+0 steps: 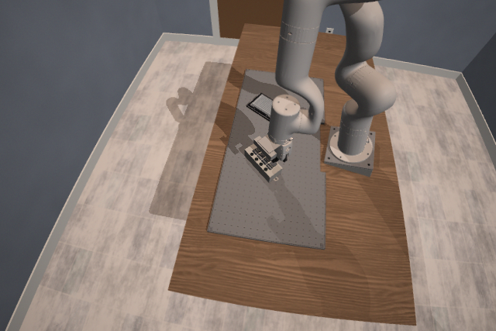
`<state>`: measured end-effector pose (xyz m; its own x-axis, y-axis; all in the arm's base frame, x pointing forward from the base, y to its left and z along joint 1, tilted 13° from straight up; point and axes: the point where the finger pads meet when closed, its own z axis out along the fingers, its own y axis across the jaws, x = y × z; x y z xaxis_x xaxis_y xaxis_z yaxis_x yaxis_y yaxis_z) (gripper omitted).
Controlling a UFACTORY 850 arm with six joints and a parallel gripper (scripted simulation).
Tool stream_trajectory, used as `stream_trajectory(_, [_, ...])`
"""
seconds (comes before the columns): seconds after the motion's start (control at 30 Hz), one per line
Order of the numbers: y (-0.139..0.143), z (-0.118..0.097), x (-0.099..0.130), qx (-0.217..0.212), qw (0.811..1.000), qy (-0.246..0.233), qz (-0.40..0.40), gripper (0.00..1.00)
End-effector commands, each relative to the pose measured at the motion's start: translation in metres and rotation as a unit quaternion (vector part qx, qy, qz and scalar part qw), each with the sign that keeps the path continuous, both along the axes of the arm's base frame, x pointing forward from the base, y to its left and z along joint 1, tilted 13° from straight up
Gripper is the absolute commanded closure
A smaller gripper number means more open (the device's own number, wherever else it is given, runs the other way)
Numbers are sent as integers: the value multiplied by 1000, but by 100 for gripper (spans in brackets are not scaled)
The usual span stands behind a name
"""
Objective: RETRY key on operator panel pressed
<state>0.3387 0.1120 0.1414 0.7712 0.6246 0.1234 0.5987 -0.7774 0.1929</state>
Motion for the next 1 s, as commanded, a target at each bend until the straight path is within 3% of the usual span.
stream_trajectory(0.0, [0,0,1,0,1000,-3,0,100])
stream_trajectory(0.97, [-1,-14,4,0,1000,-3,0,100])
